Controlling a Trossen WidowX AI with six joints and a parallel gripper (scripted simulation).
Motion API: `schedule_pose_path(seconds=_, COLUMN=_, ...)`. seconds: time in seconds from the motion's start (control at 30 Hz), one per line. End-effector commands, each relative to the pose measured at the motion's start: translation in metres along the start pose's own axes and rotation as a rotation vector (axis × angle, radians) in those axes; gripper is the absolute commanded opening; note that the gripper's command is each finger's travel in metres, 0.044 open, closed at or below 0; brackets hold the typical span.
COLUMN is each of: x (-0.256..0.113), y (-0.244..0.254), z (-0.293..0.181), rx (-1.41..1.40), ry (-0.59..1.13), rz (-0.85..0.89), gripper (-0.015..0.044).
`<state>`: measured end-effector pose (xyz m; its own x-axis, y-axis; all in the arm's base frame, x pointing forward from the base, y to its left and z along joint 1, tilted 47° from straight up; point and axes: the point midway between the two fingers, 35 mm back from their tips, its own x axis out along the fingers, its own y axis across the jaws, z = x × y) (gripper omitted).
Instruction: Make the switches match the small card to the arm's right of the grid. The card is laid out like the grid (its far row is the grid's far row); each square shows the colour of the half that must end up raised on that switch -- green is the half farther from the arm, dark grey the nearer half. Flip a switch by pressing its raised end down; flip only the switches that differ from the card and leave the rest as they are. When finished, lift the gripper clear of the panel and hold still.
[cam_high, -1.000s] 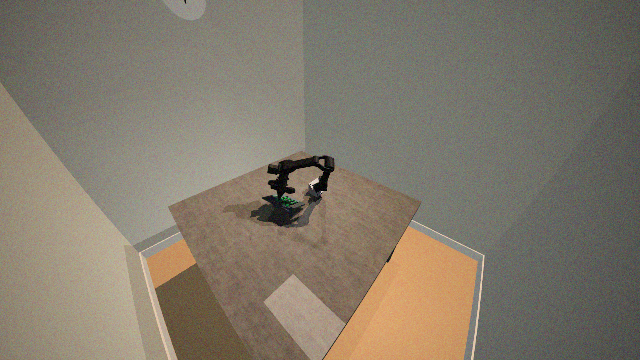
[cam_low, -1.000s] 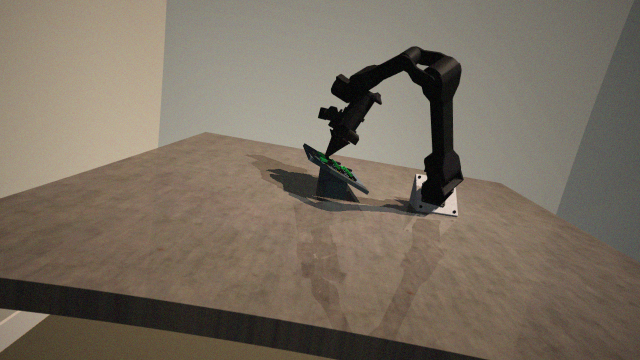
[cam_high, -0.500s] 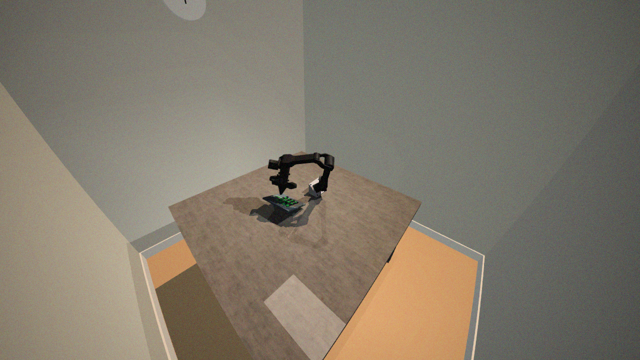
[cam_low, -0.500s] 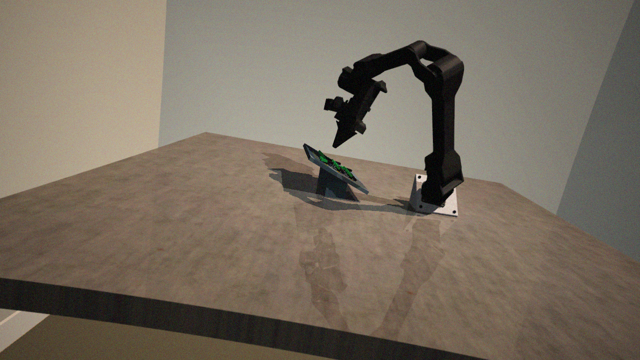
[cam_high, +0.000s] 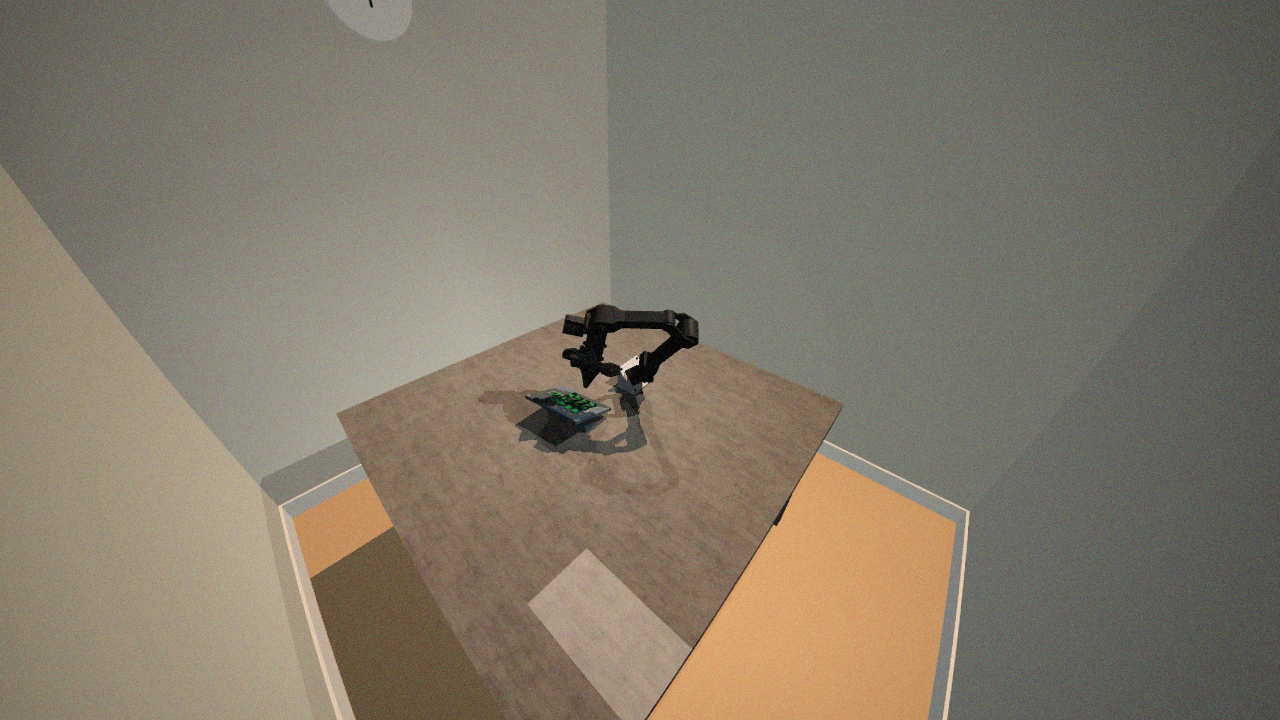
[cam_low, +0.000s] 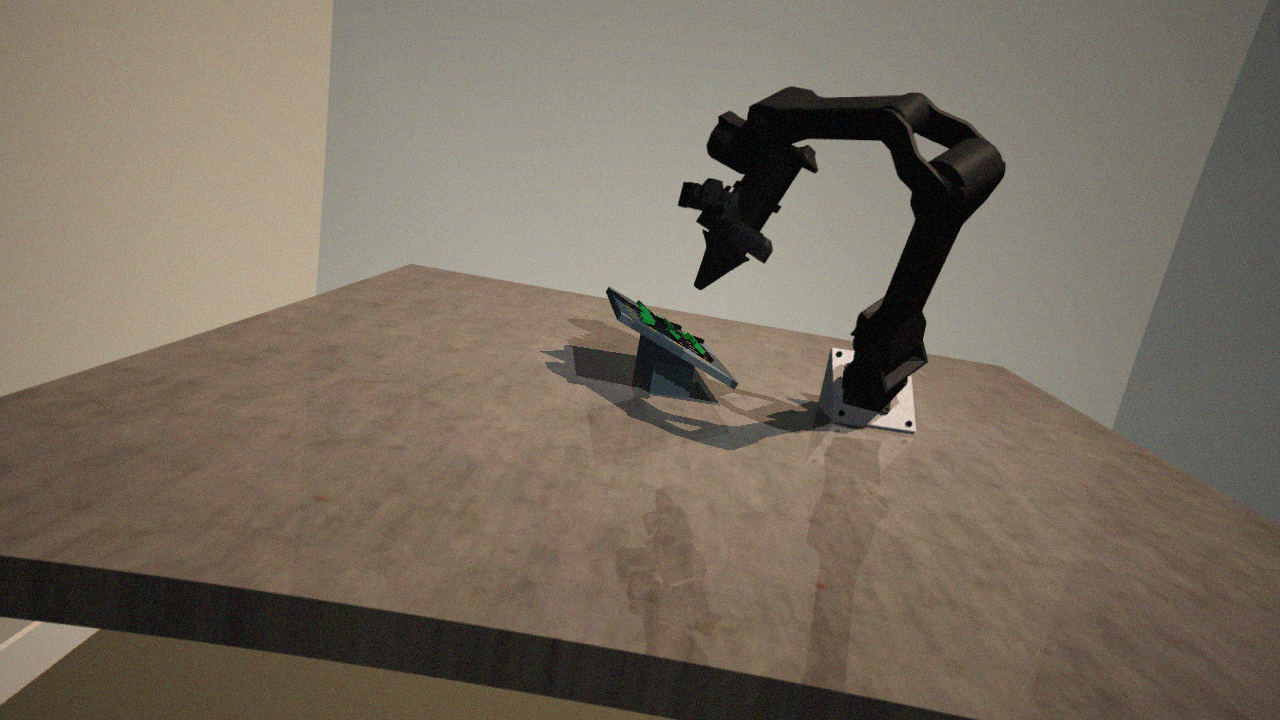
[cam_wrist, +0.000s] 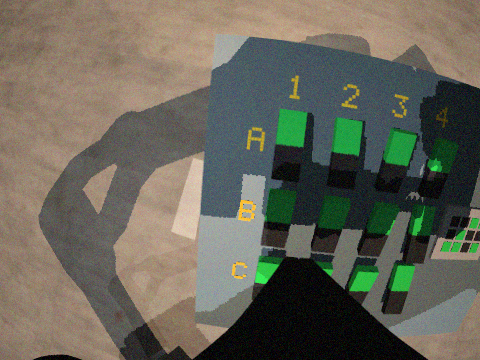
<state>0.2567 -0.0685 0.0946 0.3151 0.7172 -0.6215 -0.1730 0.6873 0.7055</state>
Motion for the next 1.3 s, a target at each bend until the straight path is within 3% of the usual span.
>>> schedule_pose_path(seconds=0.0, x=0.004, y=0.003, z=-0.005, rx=0.022, ry=0.005, rz=0.008, gripper=0.0)
schedule_pose_path(seconds=0.13, x=0.035, y=0.003, z=-0.004, rx=0.021, ry=0.027, rz=0.009, gripper=0.0)
schedule_pose_path(seconds=0.33, x=0.046, y=0.004, z=-0.004, rx=0.02, ry=0.028, rz=0.01, gripper=0.0)
schedule_pose_path(seconds=1.27, x=0.061, y=0.004, z=-0.004, rx=0.02, ry=0.027, rz=0.01, gripper=0.0)
